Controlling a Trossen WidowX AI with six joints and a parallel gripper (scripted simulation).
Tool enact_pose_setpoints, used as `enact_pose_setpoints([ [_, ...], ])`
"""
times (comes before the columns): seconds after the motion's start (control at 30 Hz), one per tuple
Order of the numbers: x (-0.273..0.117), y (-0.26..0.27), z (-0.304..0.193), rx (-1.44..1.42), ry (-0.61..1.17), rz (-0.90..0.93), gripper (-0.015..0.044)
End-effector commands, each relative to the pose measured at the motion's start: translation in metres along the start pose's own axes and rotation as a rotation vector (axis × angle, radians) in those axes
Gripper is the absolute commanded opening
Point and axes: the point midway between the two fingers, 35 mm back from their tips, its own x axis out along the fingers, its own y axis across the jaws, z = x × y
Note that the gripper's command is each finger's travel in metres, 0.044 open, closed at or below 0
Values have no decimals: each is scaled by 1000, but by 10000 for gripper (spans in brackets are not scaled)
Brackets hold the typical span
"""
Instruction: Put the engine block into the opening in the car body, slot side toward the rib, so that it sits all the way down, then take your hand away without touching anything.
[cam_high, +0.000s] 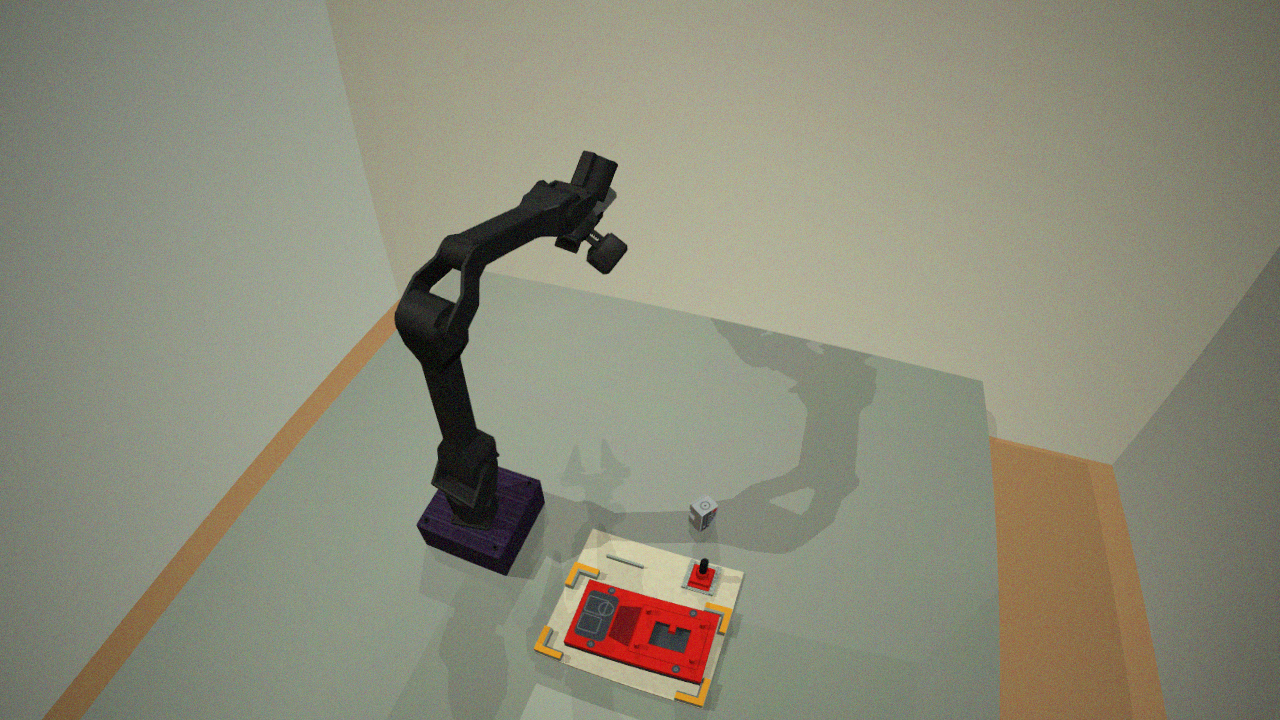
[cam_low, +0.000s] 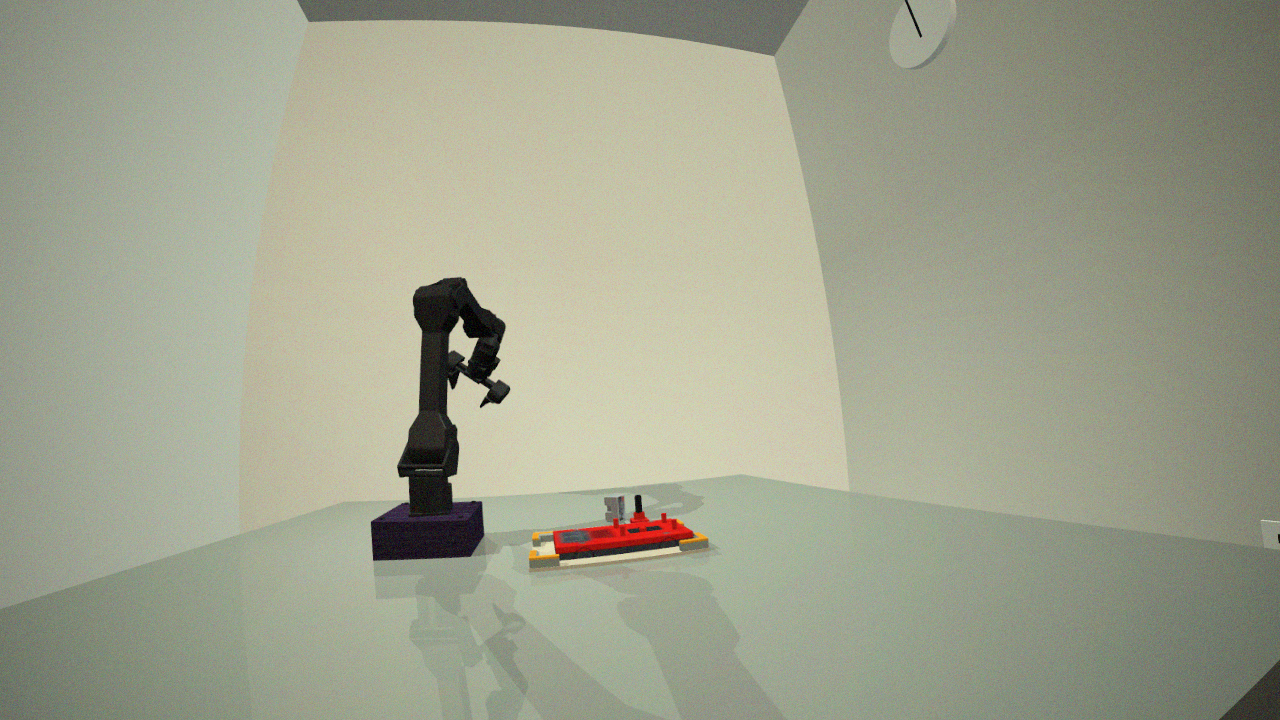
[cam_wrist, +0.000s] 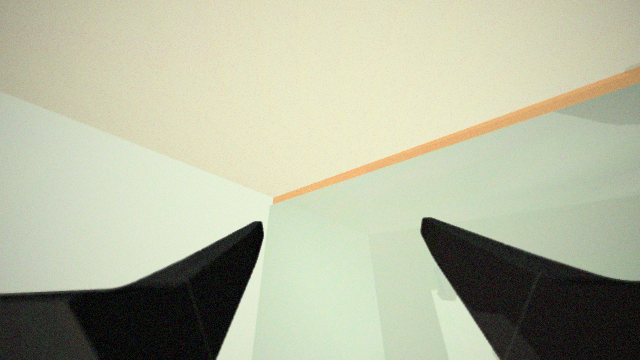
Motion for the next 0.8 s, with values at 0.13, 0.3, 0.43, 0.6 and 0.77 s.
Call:
enact_pose_setpoints([
  [0.13,-14,-72,6,-193,28,-178,440],
  [0.3,-29,-117,4,-318,81,-282,440],
  [0.43,-44,-153,-1,-419,144,-356,440],
  [0.6,-66,-195,-11,-538,244,-429,440],
  [0.77,-91,-233,-25,-650,363,-476,440],
])
